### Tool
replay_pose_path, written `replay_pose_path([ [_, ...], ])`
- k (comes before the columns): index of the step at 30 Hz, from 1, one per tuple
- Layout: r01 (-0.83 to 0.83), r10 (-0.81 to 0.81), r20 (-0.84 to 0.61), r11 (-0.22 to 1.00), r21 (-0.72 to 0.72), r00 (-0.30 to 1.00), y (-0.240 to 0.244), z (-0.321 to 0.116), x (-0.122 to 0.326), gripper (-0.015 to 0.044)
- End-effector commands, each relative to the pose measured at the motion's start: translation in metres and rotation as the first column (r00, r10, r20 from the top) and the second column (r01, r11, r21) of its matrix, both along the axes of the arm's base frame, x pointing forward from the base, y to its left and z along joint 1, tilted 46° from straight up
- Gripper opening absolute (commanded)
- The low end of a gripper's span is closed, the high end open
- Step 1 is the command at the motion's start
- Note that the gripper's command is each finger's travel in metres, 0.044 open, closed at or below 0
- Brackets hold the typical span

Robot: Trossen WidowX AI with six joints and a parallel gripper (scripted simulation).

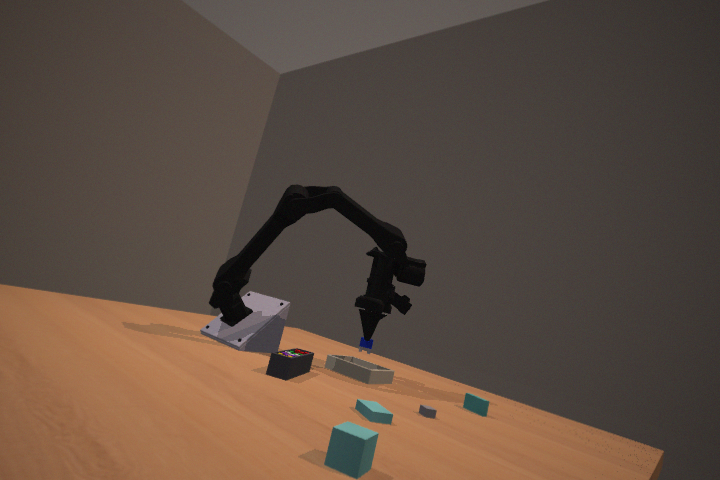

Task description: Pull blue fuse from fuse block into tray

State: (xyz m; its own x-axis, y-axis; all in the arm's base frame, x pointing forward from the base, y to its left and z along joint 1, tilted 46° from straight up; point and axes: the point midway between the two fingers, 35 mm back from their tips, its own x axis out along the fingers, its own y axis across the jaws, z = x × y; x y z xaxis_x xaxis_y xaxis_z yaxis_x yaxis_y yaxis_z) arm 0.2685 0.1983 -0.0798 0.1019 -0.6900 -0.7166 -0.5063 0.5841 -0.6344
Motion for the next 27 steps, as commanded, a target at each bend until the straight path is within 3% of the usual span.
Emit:
replay_pose_path([
  [1, -0.001, 0.001, -0.007, 1.0, -0.01, 1.0, -0.007, -0.006, 0.001, 0.0],
  [17, -0.001, 0.001, -0.006, 1.0, -0.011, 1.0, -0.022, -0.02, 0.002, 0.0],
  [27, 0.002, -0.002, -0.002, 1.0, -0.004, 1.0, -0.019, -0.018, 0.002, 0.0263],
])
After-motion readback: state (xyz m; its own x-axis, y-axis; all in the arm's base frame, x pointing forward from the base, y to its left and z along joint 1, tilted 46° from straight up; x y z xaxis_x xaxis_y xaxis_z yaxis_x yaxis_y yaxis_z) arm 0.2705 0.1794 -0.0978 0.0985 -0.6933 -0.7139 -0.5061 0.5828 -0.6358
